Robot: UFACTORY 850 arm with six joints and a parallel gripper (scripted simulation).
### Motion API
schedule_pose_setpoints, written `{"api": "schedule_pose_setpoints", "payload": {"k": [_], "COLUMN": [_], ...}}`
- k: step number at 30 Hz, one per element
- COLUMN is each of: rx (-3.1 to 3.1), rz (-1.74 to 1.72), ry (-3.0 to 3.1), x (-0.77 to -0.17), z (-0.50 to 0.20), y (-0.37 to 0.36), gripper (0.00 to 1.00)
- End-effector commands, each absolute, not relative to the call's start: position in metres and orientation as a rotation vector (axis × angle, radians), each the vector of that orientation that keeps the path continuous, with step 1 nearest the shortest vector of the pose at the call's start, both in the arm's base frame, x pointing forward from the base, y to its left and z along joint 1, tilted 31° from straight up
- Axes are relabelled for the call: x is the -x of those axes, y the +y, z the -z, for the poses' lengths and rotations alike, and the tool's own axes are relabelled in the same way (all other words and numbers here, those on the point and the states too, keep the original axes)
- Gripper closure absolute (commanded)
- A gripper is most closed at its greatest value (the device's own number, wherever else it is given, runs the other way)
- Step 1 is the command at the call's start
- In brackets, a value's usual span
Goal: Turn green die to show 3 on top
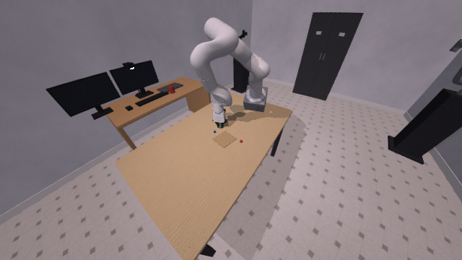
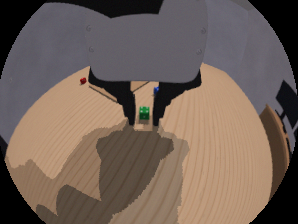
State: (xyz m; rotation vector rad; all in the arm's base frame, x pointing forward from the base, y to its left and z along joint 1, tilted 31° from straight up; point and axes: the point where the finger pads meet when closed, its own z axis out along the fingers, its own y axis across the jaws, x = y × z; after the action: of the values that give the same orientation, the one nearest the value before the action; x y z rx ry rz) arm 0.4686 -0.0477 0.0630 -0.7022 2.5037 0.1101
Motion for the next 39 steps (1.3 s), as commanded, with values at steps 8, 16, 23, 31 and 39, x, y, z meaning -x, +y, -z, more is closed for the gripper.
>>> {"api": "schedule_pose_setpoints", "payload": {"k": [8,16,23,31,39], "rx": [0.702,0.702,0.702,0.702,0.702], "rz": [-0.11,-0.11,-0.11,-0.11,-0.11], "ry": [2.503,2.503,2.503,2.503,2.503], "x": [-0.4688,-0.4688,-0.4688,-0.4688,-0.4688], "z": [-0.0633,-0.0633,-0.0633,-0.0633,-0.0633], "y": [-0.0478,-0.0478,-0.0478,-0.0478,-0.0478], "gripper": [0.69,0.69,0.69,0.89,0.89]}}
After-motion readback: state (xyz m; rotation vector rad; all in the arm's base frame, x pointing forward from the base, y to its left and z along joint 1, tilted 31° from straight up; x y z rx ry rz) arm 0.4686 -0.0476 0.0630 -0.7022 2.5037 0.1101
